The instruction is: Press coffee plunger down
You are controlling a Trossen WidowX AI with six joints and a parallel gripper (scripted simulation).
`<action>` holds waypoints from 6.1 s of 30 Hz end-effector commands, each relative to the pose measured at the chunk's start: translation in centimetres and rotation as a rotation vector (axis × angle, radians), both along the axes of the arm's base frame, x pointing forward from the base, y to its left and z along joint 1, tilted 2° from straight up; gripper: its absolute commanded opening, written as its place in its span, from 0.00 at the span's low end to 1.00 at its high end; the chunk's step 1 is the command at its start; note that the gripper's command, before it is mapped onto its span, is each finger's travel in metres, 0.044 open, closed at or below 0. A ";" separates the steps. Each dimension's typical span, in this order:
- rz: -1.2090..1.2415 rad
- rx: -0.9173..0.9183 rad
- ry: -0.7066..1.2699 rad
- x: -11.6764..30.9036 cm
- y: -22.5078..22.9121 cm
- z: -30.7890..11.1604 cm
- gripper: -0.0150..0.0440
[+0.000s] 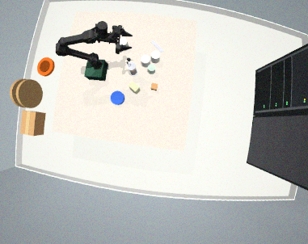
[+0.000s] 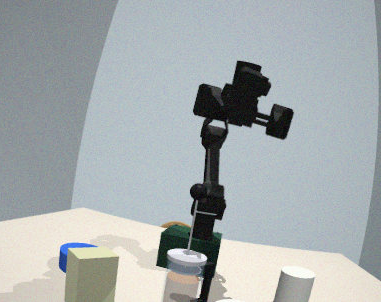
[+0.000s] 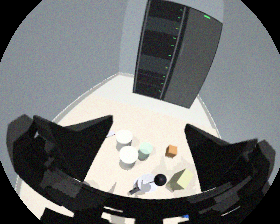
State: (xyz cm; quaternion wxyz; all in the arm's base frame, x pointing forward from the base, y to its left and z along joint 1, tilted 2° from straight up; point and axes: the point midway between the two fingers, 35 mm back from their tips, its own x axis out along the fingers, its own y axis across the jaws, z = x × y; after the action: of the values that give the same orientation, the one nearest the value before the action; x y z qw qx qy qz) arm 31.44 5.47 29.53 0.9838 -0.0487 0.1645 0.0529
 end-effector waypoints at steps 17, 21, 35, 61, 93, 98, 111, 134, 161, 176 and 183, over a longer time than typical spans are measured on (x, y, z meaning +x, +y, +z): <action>-0.134 0.081 0.203 -6.3 -5.9 -10.7 1.00; -0.133 0.081 0.203 -6.1 -5.9 -10.7 1.00; -0.132 0.081 0.201 -4.2 -5.9 -11.8 1.00; -0.132 0.081 0.200 -2.8 -5.9 -12.7 0.45; -0.132 0.081 0.199 -1.9 -5.8 -16.4 0.45; -0.132 0.081 0.199 -1.7 -5.8 -17.2 0.45; -0.132 0.081 0.199 -1.4 -5.8 -19.3 0.45; -0.132 0.081 0.198 0.3 -5.7 -21.9 0.45; -0.131 0.081 0.197 1.6 -5.6 -21.6 0.45; -0.127 0.075 0.182 2.0 -5.6 -21.2 0.45; -0.127 0.075 0.182 2.0 -5.6 -21.2 0.45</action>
State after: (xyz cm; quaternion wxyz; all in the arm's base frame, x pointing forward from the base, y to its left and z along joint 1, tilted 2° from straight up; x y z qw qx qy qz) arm 33.45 -0.15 8.40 0.9676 0.0036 0.2523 0.0007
